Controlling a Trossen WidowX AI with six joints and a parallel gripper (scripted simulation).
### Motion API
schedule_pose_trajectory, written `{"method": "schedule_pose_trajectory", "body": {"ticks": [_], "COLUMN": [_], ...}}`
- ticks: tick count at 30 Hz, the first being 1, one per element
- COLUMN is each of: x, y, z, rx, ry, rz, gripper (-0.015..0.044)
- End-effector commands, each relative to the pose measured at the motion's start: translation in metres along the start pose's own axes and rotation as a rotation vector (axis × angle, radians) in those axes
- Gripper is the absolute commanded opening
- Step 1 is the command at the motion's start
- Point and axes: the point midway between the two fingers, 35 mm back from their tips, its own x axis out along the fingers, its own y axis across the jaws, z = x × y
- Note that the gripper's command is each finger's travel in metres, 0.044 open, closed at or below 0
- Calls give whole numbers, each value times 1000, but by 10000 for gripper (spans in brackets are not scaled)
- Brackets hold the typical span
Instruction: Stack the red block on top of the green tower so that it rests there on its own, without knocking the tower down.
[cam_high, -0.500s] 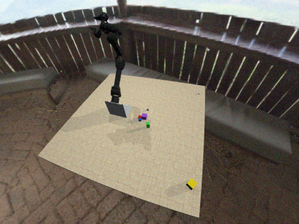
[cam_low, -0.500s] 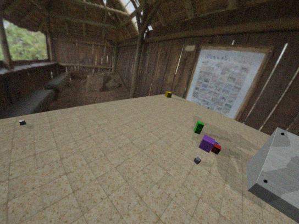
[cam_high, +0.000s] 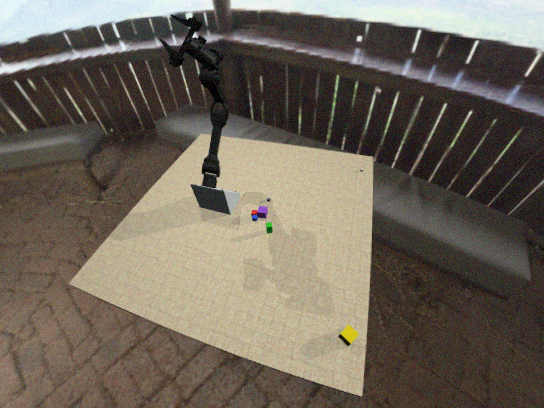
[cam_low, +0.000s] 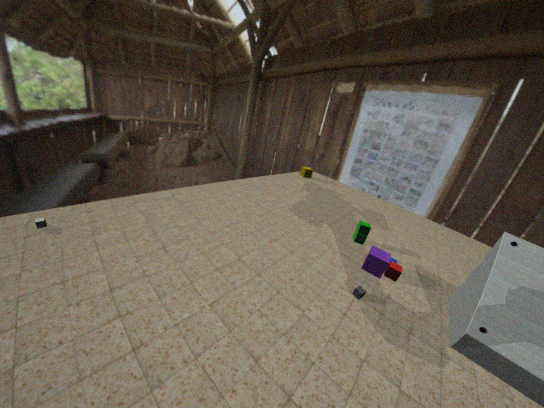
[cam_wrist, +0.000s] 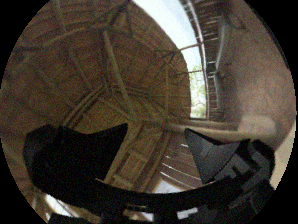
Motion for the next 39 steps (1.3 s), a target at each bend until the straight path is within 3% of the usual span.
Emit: {"method": "schedule_pose_trajectory", "body": {"ticks": [1,12,21,30,39], "x": [-30,-152,-288,-426,-541], "y": [7,0,-42,-119,-223], "z": [-71,-214,-283,-299,-257], "rx": [-221,-685,-954,-1158,-1287], "ry": [198,661,1037,1427,1874], "rz": [144,560,941,1342,1750], "gripper": [440,440,440,440,440]}}
